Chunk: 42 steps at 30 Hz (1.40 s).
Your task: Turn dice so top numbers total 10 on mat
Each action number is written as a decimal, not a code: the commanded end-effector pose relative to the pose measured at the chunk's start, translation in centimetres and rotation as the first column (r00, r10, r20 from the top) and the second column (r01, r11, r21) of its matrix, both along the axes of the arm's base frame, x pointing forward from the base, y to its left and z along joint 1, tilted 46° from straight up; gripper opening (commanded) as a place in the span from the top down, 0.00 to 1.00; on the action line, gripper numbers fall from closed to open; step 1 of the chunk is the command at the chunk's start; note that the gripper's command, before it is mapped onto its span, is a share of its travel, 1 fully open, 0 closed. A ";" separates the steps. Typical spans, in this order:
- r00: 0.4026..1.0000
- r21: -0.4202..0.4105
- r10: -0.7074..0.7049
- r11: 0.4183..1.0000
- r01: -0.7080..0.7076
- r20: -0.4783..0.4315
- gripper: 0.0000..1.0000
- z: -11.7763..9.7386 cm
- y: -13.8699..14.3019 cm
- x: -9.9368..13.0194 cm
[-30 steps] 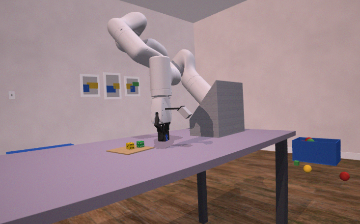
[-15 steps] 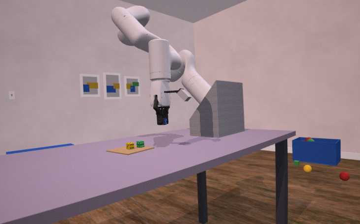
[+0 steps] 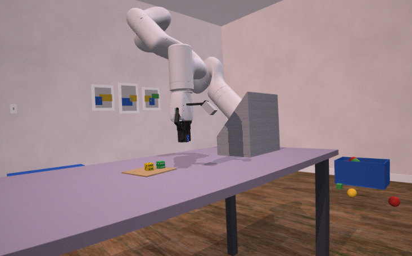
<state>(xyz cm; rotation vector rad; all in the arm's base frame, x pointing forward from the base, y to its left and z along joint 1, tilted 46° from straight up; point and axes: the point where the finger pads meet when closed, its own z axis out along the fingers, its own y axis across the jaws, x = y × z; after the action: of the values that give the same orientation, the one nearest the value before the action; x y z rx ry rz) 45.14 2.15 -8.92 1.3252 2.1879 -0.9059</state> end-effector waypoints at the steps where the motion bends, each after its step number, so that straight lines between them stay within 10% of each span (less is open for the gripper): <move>1: 0.992 0.003 0.088 0.996 -0.088 -0.089 0.79 0.8 -0.4 1.8; 14: 0.903 0.043 0.302 0.952 -0.304 -0.307 0.79 2.9 -2.1 6.1; 28: 0.634 0.166 0.535 0.821 -0.546 -0.559 0.79 6.4 -5.2 11.5; 42: 0.493 0.233 0.598 0.753 -0.615 -0.632 0.79 8.0 -6.7 13.5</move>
<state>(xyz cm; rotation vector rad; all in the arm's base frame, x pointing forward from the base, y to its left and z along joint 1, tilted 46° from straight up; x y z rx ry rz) 58.39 -4.48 -1.12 0.0719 2.8432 -1.1999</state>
